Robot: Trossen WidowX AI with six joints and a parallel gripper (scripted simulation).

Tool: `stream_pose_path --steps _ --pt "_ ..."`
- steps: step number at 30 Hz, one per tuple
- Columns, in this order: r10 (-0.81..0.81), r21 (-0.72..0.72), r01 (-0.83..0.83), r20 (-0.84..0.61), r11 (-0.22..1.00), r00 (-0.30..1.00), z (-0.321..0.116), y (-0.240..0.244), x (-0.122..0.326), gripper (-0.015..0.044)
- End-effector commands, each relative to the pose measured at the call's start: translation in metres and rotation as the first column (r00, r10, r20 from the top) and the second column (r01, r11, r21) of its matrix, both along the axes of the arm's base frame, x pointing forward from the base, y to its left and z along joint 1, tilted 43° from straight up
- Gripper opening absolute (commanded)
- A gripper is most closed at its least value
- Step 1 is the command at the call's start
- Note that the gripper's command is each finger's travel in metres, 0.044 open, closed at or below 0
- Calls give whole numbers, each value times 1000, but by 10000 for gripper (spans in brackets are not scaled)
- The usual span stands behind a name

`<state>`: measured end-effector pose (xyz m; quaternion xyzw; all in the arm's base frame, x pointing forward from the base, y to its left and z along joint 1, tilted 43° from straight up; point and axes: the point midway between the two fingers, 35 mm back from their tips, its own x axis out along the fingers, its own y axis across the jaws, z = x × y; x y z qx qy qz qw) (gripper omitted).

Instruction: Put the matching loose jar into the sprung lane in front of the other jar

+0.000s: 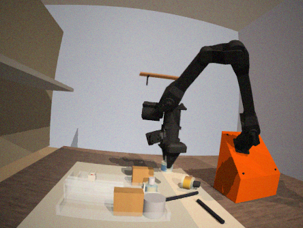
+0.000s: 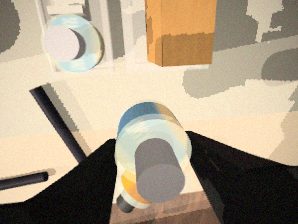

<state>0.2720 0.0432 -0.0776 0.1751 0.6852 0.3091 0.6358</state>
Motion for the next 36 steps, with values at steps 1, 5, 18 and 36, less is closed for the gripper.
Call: stream_pose_path --steps 1,5,18,36 --pt "-3 12 3 -6 1000 1000 6 18 -1 0" --pt "-7 22 7 -6 1000 1000 13 37 1 0" --pt "-14 35 15 -8 999 1000 4 65 -1 0" --pt "-14 35 15 -8 999 1000 0 69 3 0"
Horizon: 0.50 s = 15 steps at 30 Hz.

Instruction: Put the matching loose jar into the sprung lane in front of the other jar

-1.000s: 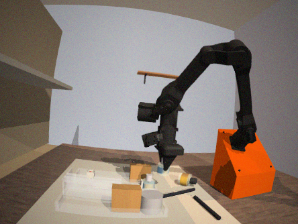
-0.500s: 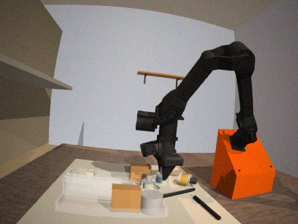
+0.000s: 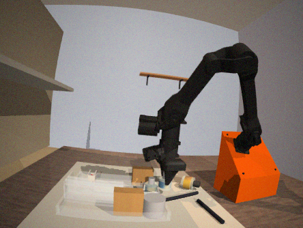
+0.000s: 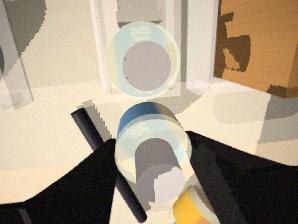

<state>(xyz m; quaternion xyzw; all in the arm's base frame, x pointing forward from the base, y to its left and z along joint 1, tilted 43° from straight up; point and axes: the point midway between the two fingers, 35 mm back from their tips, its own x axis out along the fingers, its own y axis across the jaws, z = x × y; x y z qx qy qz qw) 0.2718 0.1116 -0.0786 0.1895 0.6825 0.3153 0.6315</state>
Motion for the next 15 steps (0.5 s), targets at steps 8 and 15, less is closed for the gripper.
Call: stream_pose_path --steps 8,15 --pt "-4 5 4 2 1000 1000 1 2 7 0" --pt "-4 5 4 2 1000 1000 1 2 10 0"
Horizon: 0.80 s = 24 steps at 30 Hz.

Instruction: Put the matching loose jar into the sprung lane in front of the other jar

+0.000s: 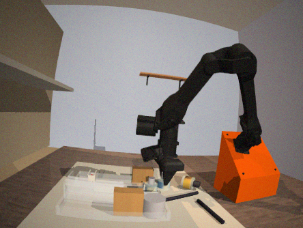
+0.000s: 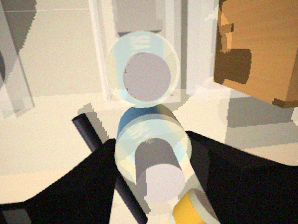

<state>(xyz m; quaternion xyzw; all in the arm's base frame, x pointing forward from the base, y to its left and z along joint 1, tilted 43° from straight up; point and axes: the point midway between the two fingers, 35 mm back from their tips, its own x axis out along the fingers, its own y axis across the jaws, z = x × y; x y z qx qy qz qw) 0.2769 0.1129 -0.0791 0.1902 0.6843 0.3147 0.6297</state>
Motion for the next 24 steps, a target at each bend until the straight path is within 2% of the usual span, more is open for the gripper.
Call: stream_pose_path --steps 1,24 --pt "-4 6 4 7 1000 1000 2 1 6 0" --pt "-4 6 4 8 1000 1000 2 3 16 0"
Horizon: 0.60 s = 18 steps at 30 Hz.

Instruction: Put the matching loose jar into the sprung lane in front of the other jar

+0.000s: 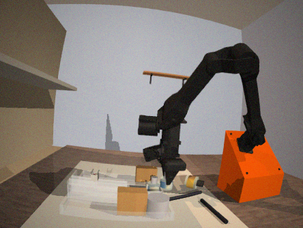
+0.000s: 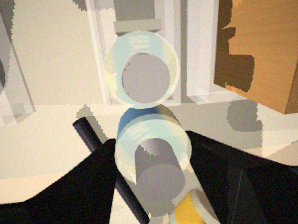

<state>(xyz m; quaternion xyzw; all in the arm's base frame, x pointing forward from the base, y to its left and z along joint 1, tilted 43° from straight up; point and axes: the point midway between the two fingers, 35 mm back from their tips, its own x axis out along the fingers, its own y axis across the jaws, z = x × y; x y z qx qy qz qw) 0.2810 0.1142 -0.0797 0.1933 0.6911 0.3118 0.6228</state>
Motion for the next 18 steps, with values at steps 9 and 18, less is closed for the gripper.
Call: stream_pose_path --steps 9,18 --pt "-4 8 3 29 1000 1000 3 3 16 0" --pt "-4 8 3 30 1000 1000 3 4 20 0"
